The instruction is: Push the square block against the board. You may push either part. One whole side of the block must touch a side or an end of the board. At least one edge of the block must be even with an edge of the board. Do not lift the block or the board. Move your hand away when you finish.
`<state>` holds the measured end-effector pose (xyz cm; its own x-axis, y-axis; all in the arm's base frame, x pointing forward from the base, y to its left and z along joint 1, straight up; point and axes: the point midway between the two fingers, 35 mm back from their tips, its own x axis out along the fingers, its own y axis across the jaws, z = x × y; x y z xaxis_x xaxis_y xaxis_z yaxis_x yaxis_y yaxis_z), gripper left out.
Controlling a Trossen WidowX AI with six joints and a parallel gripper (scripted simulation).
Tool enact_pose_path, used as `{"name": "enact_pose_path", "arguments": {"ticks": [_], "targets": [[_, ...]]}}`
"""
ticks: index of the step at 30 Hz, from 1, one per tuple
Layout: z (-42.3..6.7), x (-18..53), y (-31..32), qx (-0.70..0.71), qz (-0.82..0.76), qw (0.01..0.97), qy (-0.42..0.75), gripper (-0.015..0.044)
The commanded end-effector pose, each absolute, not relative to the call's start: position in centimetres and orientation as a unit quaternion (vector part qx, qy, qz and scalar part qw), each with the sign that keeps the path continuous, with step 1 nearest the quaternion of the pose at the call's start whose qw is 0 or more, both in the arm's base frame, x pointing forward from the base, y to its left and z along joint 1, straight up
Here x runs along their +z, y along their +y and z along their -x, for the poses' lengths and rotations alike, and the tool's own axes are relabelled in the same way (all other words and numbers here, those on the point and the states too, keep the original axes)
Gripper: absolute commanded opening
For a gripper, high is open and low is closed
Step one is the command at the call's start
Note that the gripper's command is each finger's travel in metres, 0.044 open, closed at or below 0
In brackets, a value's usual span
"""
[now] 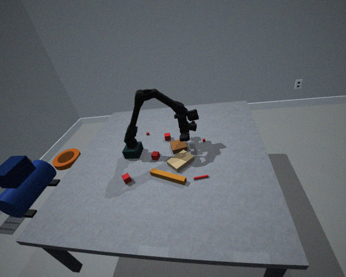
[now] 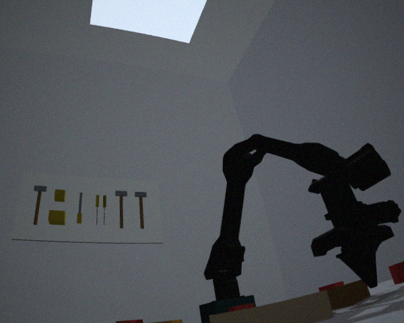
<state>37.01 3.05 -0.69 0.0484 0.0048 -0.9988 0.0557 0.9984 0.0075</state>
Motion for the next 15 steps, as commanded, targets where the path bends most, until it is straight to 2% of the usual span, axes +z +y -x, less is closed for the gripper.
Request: {"name": "enact_pose_path", "arguments": {"ticks": [1,15], "targets": [[-35.8,-1.1,2.9,-0.020,-0.021,0.716,0.697,0.0000],[-34.4,-1.2,2.6,-0.020,-0.021,0.716,0.698,0.0000]]}}
